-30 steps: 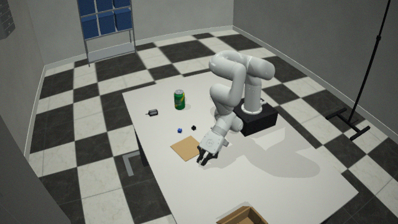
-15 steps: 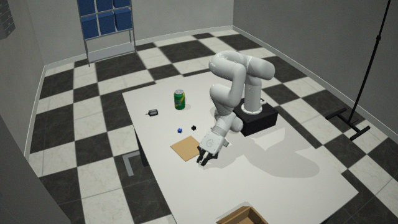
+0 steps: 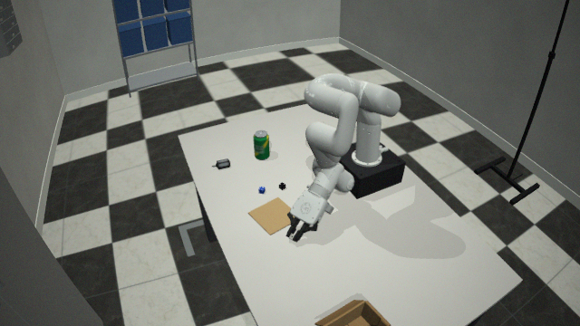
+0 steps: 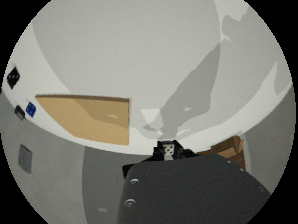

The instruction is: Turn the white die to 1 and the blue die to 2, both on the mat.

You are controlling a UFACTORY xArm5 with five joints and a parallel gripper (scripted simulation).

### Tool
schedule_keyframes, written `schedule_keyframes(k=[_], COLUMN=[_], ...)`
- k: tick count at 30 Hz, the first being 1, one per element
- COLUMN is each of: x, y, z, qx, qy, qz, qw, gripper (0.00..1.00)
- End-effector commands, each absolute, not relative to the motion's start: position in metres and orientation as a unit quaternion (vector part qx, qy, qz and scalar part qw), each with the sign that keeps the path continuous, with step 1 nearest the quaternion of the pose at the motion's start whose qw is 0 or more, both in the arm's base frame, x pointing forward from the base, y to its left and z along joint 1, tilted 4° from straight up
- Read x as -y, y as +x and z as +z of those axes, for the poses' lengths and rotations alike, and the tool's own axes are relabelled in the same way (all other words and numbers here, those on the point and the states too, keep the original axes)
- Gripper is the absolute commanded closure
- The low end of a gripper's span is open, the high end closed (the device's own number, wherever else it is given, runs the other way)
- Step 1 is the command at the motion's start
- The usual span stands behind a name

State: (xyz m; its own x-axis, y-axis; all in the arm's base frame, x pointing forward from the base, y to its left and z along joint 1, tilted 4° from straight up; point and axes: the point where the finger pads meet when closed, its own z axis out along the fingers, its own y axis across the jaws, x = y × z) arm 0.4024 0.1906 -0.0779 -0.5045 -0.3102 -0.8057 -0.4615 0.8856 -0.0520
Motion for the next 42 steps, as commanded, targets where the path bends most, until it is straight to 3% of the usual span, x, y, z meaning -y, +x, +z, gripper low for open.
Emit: schedule_keyframes(k=[1,12,22,42], x=[-0.1909,-0.1909,-0.1909,-0.1909], y=[0.4029,0.4029,0.4029,0.4029], z=[-0.0771,-0.0771,-0.0771,-0.0771], qx=[-0.863,-0.863,-0.863,-0.863], qy=[-0.223,-0.223,-0.223,-0.223], qz=[0.085,0.085,0.085,0.085], qw=[0.446,0.446,0.446,0.446], gripper=[0.85,0.81,0.64,0.64])
